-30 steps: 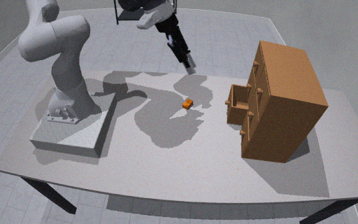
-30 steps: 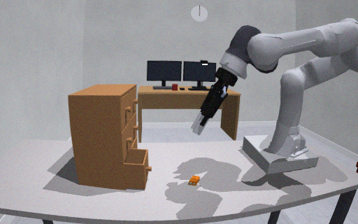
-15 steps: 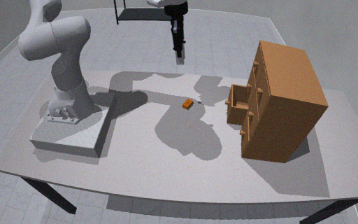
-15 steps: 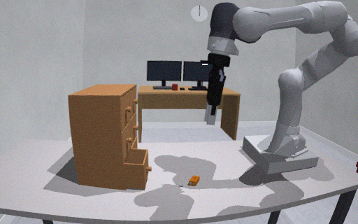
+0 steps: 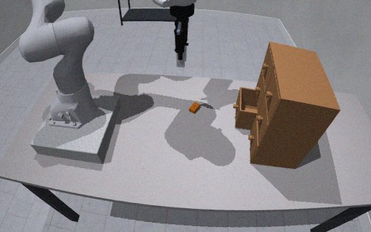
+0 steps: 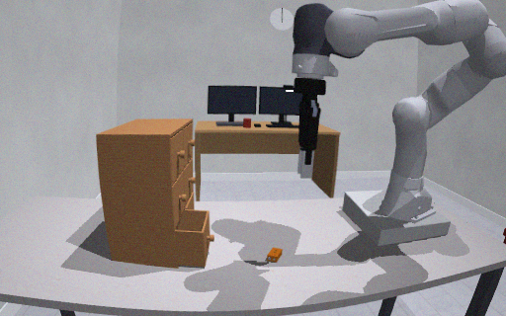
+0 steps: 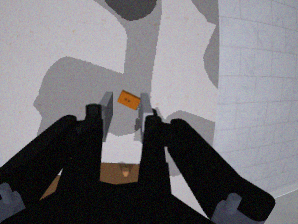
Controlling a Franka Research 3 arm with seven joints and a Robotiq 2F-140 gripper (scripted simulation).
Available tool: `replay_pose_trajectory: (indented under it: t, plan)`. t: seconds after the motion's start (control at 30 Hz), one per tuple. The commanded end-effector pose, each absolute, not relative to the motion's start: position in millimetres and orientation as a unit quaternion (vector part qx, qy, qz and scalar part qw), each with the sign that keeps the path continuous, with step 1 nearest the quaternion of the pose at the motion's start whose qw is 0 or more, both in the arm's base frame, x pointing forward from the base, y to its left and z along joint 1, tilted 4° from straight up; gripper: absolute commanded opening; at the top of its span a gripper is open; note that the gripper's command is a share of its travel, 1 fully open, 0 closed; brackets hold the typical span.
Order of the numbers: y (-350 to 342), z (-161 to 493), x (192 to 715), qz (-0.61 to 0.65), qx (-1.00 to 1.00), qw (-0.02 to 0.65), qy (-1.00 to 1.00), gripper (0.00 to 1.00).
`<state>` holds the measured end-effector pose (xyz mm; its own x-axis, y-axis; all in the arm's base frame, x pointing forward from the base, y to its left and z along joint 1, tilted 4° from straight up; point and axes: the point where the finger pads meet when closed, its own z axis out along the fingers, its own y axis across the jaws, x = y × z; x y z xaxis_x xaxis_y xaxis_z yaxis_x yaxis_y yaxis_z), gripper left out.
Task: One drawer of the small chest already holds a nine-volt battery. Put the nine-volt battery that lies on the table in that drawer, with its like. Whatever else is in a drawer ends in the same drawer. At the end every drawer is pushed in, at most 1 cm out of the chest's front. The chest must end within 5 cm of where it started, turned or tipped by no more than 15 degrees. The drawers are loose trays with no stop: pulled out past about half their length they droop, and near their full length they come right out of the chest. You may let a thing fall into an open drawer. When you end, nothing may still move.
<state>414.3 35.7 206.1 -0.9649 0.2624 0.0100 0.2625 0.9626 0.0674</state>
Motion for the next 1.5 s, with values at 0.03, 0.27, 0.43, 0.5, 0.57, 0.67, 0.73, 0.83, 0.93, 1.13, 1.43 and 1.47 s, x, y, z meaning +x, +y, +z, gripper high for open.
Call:
replay_pose_trajectory:
  t: [0.03, 0.27, 0.43, 0.5, 0.57, 0.67, 0.73, 0.83, 0.93, 1.13, 1.43, 1.47]
  plan:
    - [36, 206, 412, -0.034, -0.142, 0.005, -0.989, 0.20]
    - [36, 206, 412, -0.034, -0.142, 0.005, -0.989, 0.20]
    - [36, 206, 412, -0.034, -0.142, 0.005, -0.989, 0.20]
    - [36, 206, 412, -0.034, -0.142, 0.005, -0.989, 0.20]
    - [36, 206, 412, -0.034, -0.142, 0.005, -0.989, 0.20]
    - [36, 206, 413, -0.035, -0.139, 0.004, -0.990, 1.00]
    - [36, 206, 413, -0.035, -0.139, 0.004, -0.990, 1.00]
    - [36, 206, 413, -0.035, -0.139, 0.004, -0.990, 1.00]
    - [36, 206, 413, -0.035, -0.139, 0.004, -0.990, 1.00]
    - [36, 206, 413, -0.035, -0.139, 0.004, -0.990, 1.00]
    - [36, 212, 413, -0.034, -0.142, 0.005, -0.989, 1.00]
    - [36, 217, 413, -0.034, -0.142, 0.005, -0.989, 1.00]
